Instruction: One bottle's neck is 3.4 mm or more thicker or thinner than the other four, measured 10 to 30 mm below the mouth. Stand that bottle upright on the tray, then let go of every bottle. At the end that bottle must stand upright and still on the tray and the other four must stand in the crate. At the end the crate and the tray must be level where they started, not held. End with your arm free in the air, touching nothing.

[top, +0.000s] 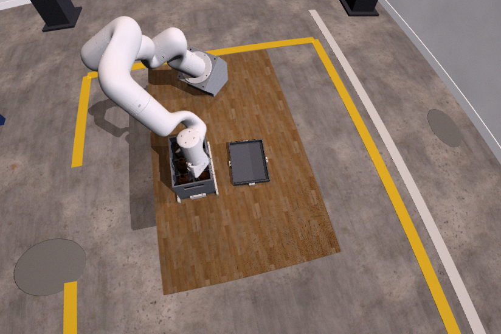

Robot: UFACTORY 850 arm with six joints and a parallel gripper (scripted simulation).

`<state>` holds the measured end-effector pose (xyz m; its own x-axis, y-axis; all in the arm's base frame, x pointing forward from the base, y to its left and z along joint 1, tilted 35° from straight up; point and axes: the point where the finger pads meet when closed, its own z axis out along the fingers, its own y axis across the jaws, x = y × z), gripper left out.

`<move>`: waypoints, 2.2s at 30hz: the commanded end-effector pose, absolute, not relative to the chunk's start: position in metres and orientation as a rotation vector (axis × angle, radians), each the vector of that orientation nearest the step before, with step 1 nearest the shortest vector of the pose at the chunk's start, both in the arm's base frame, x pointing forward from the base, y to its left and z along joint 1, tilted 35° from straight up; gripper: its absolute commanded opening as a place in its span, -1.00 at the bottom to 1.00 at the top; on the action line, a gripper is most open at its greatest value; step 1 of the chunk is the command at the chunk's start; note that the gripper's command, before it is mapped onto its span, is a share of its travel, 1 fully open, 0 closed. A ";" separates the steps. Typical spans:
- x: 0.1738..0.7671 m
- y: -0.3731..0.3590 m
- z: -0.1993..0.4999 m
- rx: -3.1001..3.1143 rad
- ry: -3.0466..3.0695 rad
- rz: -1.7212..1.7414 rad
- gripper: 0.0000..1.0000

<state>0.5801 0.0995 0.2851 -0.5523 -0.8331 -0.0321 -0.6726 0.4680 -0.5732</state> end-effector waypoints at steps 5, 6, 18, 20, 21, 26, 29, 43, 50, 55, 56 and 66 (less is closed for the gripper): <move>0.586 0.097 0.277 -1.279 2.411 -0.738 0.30; 0.586 0.097 0.277 -1.279 2.411 -0.738 0.30; 0.589 0.095 0.273 -1.279 2.411 -0.738 0.30; 0.589 0.095 0.272 -1.279 2.411 -0.738 0.30; 0.589 0.095 0.272 -1.279 2.411 -0.738 0.30; 0.589 0.095 0.272 -1.279 2.411 -0.738 0.30; 0.589 0.095 0.272 -1.279 2.411 -0.738 0.30; 0.589 0.095 0.272 -1.279 2.411 -0.738 -1.00; 0.589 0.095 0.272 -1.279 2.411 -0.738 -1.00; 0.589 0.095 0.272 -1.279 2.411 -0.738 -1.00; 0.589 0.095 0.272 -1.279 2.411 -0.738 -1.00; 0.589 0.095 0.272 -1.279 2.411 -0.738 -1.00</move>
